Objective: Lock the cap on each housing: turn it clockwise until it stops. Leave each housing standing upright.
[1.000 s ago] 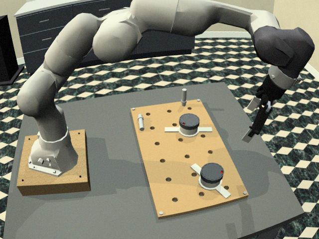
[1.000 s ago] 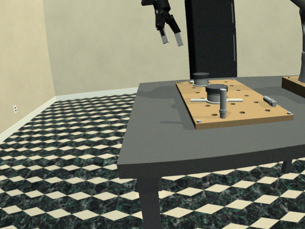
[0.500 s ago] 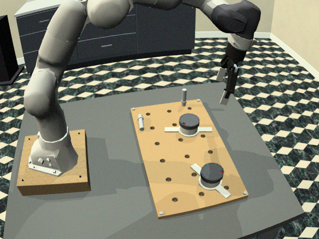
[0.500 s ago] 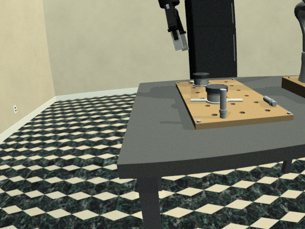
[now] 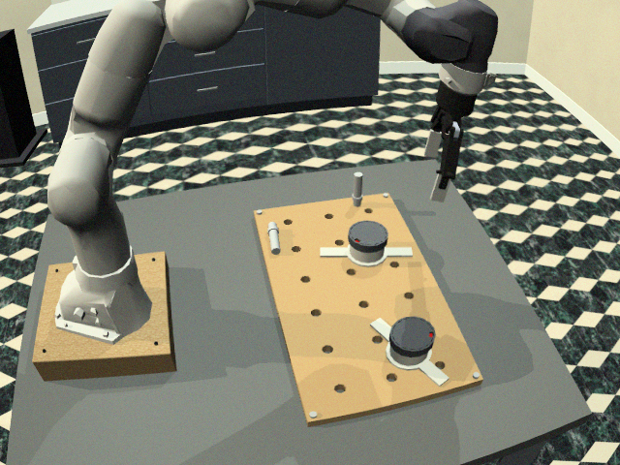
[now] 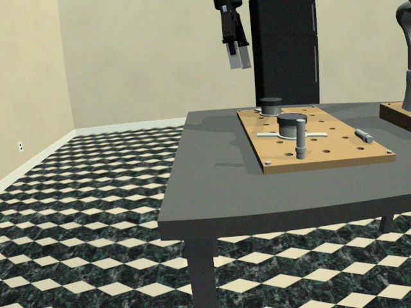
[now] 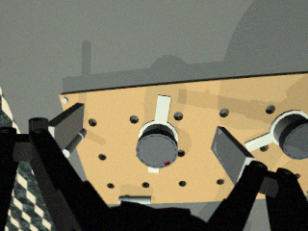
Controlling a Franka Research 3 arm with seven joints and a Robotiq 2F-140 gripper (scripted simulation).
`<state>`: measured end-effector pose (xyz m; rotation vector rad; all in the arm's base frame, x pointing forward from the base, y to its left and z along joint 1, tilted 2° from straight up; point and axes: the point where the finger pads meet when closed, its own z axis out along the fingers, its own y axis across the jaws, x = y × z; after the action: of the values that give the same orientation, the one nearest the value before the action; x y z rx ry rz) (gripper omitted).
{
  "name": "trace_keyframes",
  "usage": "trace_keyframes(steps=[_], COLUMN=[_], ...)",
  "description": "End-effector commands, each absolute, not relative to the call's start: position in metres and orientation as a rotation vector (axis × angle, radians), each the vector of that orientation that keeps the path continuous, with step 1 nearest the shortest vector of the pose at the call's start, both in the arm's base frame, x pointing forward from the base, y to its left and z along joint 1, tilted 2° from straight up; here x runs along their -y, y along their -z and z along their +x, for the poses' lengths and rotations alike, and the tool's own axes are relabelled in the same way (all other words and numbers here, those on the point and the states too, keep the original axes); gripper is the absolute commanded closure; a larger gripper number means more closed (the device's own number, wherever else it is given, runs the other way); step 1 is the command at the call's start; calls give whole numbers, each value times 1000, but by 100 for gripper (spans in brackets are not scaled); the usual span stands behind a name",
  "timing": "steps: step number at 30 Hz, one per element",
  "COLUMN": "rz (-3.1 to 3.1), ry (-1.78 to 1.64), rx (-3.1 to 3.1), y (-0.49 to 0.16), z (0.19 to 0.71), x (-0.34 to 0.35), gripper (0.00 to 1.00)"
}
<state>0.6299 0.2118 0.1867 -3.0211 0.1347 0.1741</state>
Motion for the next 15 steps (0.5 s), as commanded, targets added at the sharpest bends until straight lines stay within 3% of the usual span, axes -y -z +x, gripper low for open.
trace_keyframes(steps=[1,3,15], rz=[-3024,-3042,-3042], ry=[-162,-134,-134], rx=[-154,-87,-87], y=[-187,-185,-185], z=[632,614,614], x=[-212,-242,-242], gripper=[0,0,0])
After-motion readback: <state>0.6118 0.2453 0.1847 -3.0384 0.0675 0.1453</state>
